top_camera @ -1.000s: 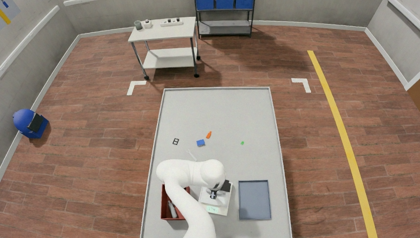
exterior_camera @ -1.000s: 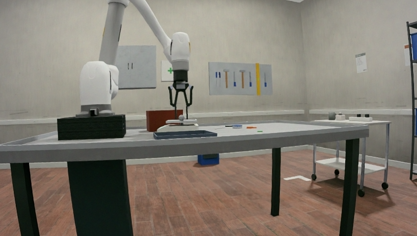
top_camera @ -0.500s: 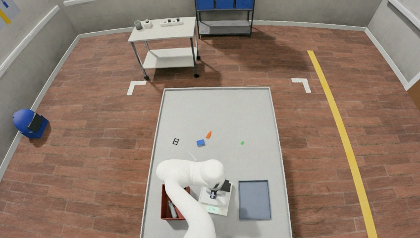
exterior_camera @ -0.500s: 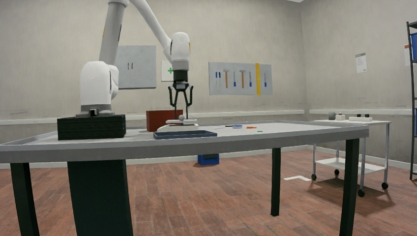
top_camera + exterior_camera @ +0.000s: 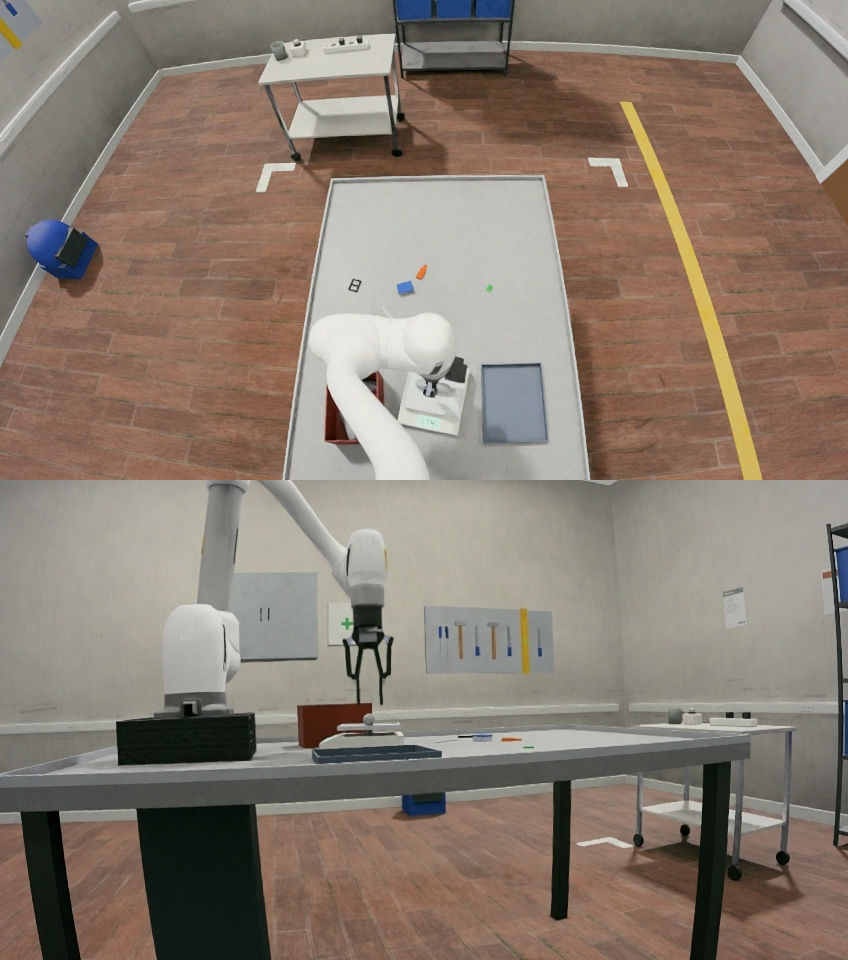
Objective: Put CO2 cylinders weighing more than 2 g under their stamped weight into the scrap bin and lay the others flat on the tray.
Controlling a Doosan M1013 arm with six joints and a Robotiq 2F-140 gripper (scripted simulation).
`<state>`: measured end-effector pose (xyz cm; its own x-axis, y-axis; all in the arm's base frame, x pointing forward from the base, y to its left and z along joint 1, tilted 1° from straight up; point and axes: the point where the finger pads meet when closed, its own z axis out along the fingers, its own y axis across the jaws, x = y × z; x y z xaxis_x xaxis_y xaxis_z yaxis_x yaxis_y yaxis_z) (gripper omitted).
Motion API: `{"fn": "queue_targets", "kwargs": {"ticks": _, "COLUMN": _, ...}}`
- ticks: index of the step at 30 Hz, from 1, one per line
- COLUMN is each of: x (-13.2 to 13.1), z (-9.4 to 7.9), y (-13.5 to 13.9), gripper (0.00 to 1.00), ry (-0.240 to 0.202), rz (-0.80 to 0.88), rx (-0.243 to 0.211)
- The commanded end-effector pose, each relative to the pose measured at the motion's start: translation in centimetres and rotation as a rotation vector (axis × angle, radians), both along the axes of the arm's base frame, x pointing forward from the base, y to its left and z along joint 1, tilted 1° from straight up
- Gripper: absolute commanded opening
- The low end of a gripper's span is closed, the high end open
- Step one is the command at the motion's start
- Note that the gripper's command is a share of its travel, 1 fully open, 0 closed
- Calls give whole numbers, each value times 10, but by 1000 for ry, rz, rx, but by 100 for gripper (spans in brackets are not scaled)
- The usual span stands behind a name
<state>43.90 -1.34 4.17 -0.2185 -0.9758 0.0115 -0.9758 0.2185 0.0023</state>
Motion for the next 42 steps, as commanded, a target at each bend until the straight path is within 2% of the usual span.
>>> {"fn": "queue_targets", "kwargs": {"ticks": 1, "x": 0, "z": 30, "y": 2, "gripper": 40, "ry": 2, "rz": -1, "rx": 3}}
{"fn": "queue_targets", "kwargs": {"ticks": 4, "x": 0, "z": 47, "y": 2, "gripper": 40, "ry": 2, "rz": -1, "rx": 3}}
{"fn": "queue_targets", "kwargs": {"ticks": 6, "x": 0, "z": 47, "y": 2, "gripper": 40, "ry": 2, "rz": -1, "rx": 3}}
{"fn": "queue_targets", "kwargs": {"ticks": 10, "x": 0, "z": 59, "y": 2, "gripper": 40, "ry": 2, "rz": 0, "rx": 2}}
{"fn": "queue_targets", "kwargs": {"ticks": 17, "x": -4, "z": 61, "y": 3, "gripper": 40, "ry": 7, "rz": 20, "rx": 3}}
{"fn": "queue_targets", "kwargs": {"ticks": 21, "x": -15, "z": 68, "y": 6, "gripper": 40, "ry": 12, "rz": 168, "rx": 5}}
{"fn": "queue_targets", "kwargs": {"ticks": 23, "x": -15, "z": 68, "y": 6, "gripper": 40, "ry": 12, "rz": 168, "rx": 5}}
{"fn": "queue_targets", "kwargs": {"ticks": 27, "x": -33, "z": 85, "y": 12, "gripper": 40, "ry": 14, "rz": 478, "rx": 10}}
{"fn": "queue_targets", "kwargs": {"ticks": 36, "x": -87, "z": 127, "y": 23, "gripper": 40, "ry": 17, "rz": 1014, "rx": -7}}
{"fn": "queue_targets", "kwargs": {"ticks": 38, "x": -94, "z": 133, "y": 24, "gripper": 40, "ry": 19, "rz": 1133, "rx": -9}}
{"fn": "queue_targets", "kwargs": {"ticks": 40, "x": -94, "z": 133, "y": 24, "gripper": 40, "ry": 19, "rz": 1133, "rx": -9}}
{"fn": "queue_targets", "kwargs": {"ticks": 41, "x": -93, "z": 137, "y": 25, "gripper": 40, "ry": 17, "rz": 1289, "rx": -9}}
{"fn": "queue_targets", "kwargs": {"ticks": 42, "x": -96, "z": 139, "y": 25, "gripper": 40, "ry": 18, "rz": 1326, "rx": -9}}
